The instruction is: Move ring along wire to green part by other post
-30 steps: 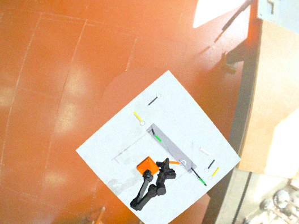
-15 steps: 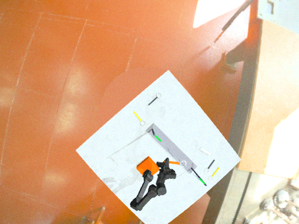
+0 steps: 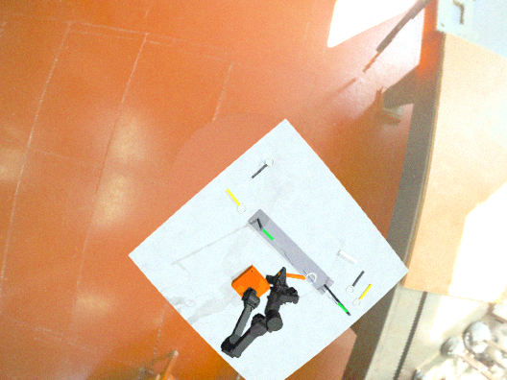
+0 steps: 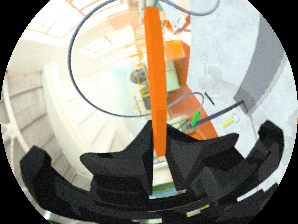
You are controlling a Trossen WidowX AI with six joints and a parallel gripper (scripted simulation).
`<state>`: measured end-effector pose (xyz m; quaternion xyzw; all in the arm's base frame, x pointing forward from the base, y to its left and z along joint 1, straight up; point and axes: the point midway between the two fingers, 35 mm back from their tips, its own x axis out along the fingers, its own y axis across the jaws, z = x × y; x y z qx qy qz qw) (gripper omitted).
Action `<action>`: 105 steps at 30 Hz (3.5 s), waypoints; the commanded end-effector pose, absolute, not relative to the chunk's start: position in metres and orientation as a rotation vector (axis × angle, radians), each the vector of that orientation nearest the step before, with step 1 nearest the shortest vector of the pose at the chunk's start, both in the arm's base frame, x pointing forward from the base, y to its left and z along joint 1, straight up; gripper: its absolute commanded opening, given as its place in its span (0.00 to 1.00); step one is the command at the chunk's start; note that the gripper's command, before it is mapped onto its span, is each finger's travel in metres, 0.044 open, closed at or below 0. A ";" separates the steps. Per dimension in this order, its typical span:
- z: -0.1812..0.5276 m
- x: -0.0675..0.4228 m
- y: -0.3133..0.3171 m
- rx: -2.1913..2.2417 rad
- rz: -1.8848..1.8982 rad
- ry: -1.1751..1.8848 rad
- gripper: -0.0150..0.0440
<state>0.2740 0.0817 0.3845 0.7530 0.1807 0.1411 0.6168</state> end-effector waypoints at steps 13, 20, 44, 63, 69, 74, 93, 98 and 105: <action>0.389 0.273 0.082 1.675 0.324 0.415 0.00; 0.388 0.273 0.083 1.652 0.317 0.418 0.00; 0.386 0.273 0.083 1.580 0.294 0.427 0.00; 0.384 0.273 0.083 1.521 0.275 0.433 0.00; 0.383 0.273 0.083 1.502 0.269 0.435 0.00; 0.383 0.273 0.083 1.486 0.264 0.437 0.00; 0.381 0.273 0.083 1.424 0.245 0.443 0.00; 0.380 0.273 0.083 1.407 0.239 0.445 0.00; 0.380 0.273 0.083 1.384 0.232 0.447 0.00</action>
